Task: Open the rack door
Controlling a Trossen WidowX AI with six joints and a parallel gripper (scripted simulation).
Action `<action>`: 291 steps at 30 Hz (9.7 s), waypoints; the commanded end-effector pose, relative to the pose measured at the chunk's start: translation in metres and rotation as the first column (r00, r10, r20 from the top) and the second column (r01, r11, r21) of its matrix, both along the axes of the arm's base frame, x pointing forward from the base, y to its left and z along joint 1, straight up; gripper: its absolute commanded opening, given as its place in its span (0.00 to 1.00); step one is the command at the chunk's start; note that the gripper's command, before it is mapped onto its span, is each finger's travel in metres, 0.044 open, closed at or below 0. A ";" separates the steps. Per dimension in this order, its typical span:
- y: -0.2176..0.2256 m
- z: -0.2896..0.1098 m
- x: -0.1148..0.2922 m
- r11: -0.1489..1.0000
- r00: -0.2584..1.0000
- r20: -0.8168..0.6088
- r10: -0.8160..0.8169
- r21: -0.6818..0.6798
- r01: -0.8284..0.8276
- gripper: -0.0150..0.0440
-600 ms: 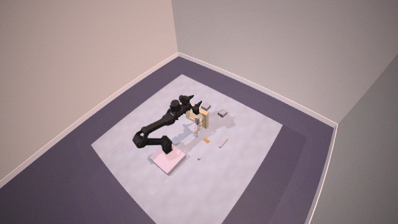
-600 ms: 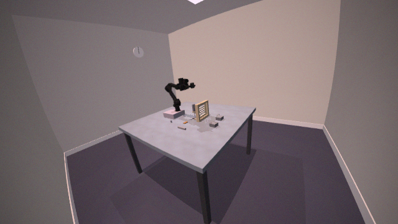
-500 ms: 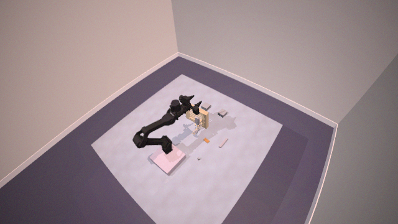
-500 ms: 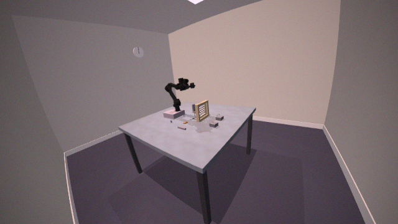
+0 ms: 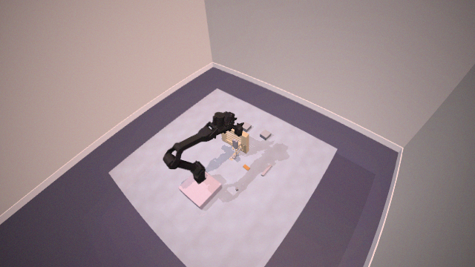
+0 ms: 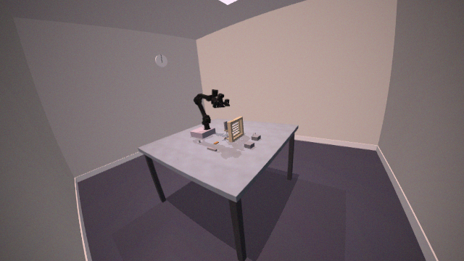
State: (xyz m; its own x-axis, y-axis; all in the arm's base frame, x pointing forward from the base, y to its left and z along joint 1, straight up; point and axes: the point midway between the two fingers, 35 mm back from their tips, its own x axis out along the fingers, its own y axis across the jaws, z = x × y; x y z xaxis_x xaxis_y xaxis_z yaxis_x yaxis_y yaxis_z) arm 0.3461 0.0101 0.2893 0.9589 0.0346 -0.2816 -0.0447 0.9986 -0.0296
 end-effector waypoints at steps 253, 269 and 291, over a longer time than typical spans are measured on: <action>0.001 -0.173 -0.018 0.144 0.099 -0.957 0.273 -0.061 -0.988 0.75; 0.001 -0.173 -0.018 -0.366 -0.046 -0.961 0.274 -0.059 -0.929 0.75; 0.001 -0.173 -0.018 -0.366 -0.046 -0.961 0.274 -0.059 -0.929 0.30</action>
